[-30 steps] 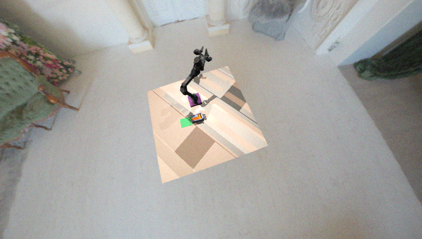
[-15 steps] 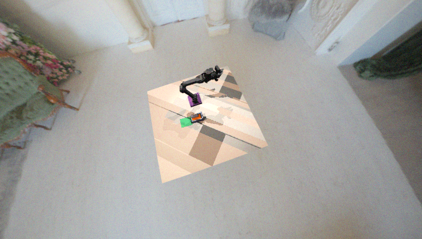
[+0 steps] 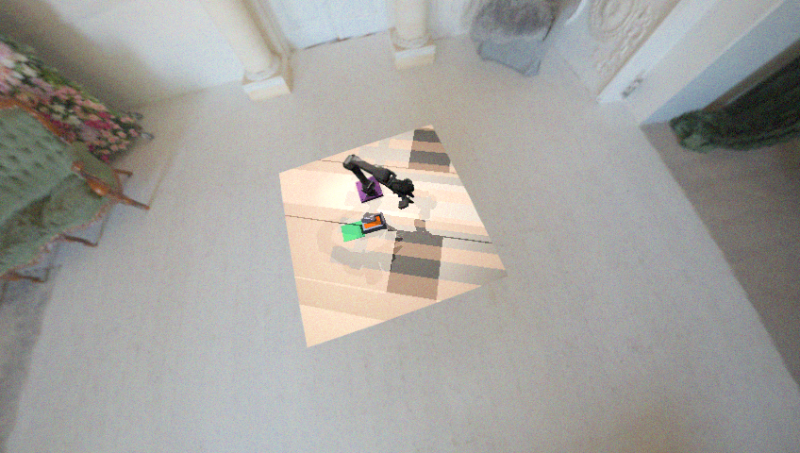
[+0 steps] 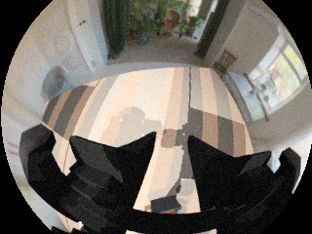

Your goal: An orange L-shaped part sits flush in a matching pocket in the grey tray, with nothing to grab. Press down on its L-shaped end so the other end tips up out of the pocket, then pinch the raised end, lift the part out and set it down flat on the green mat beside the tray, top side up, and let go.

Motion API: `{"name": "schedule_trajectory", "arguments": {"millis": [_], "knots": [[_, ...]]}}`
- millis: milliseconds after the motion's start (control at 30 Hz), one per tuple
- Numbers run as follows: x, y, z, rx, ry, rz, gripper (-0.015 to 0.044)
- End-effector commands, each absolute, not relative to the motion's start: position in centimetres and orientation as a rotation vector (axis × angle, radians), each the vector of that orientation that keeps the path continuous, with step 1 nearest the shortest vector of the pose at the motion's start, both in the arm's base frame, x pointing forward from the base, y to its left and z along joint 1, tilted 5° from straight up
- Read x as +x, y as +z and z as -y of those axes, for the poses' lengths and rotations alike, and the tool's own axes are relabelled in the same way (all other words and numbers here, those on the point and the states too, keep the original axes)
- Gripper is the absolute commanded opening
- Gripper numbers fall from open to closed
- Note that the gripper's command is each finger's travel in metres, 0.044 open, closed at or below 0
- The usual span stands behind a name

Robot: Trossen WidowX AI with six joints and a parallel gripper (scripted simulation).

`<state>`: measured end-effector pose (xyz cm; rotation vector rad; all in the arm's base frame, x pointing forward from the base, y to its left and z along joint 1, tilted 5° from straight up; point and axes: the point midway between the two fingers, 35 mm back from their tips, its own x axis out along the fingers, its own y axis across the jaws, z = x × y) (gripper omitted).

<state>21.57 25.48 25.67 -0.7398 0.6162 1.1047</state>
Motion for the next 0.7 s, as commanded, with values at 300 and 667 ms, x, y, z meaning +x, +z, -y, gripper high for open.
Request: {"name": "schedule_trajectory", "arguments": {"millis": [300,667], "knots": [[23.3,16.8,-6.1,-0.085,0.019,-1.477,0.018],[23.8,14.0,-6.0,-0.085,0.019,-1.477,0.018]]}}
